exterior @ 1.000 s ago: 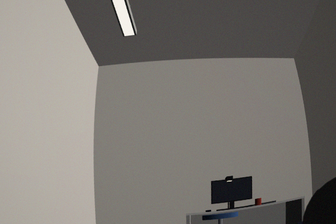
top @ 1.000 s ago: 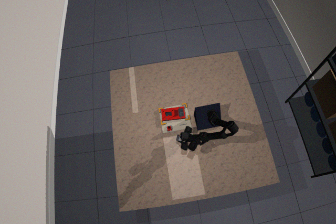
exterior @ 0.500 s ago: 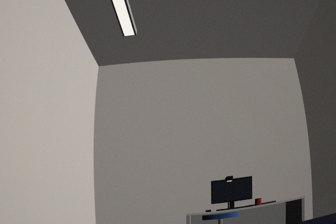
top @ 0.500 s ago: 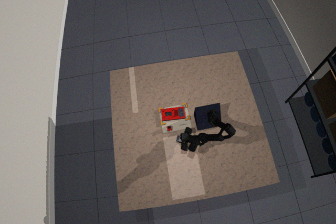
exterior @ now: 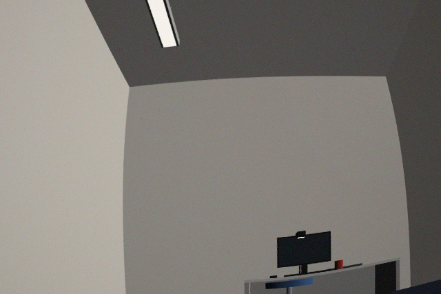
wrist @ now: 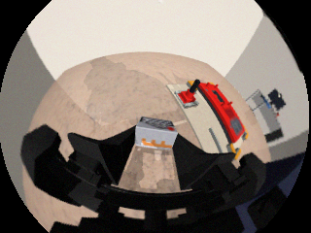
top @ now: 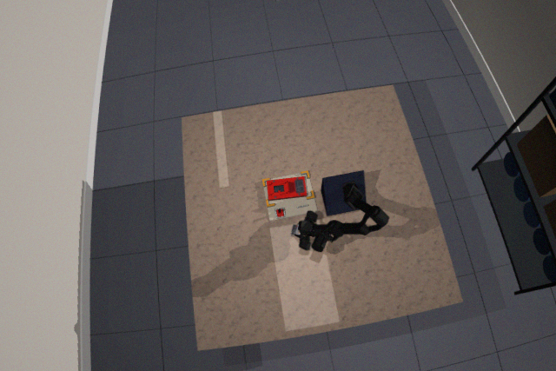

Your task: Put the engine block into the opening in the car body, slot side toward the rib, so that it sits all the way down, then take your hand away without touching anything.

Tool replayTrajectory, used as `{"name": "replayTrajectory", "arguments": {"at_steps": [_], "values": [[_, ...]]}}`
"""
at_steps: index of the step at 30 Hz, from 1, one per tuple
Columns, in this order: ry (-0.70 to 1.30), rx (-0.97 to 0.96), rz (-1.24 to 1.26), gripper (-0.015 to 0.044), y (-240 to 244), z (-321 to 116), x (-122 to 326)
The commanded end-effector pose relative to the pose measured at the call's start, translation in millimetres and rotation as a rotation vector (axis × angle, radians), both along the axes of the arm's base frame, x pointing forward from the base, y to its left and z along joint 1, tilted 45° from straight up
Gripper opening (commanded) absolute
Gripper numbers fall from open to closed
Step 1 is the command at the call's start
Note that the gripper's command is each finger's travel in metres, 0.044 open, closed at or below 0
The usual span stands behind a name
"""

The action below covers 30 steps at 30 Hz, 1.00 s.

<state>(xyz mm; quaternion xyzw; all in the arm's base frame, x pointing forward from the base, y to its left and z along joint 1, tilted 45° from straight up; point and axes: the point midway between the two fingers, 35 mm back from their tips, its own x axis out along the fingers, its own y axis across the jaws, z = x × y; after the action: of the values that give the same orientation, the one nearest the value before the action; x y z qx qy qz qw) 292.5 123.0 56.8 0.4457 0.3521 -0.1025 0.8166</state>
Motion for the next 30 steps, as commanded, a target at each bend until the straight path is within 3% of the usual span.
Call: {"name": "replayTrajectory", "arguments": {"at_steps": [1,8,30], "values": [[0.0,0.001,0.001,0.0263,0.1,0.2,0.0],[0.0,0.001,0.001,0.044,0.1,0.2,0.0],[0.012,0.005,0.008,0.044,-10.2,32.4,-29.9]]}}
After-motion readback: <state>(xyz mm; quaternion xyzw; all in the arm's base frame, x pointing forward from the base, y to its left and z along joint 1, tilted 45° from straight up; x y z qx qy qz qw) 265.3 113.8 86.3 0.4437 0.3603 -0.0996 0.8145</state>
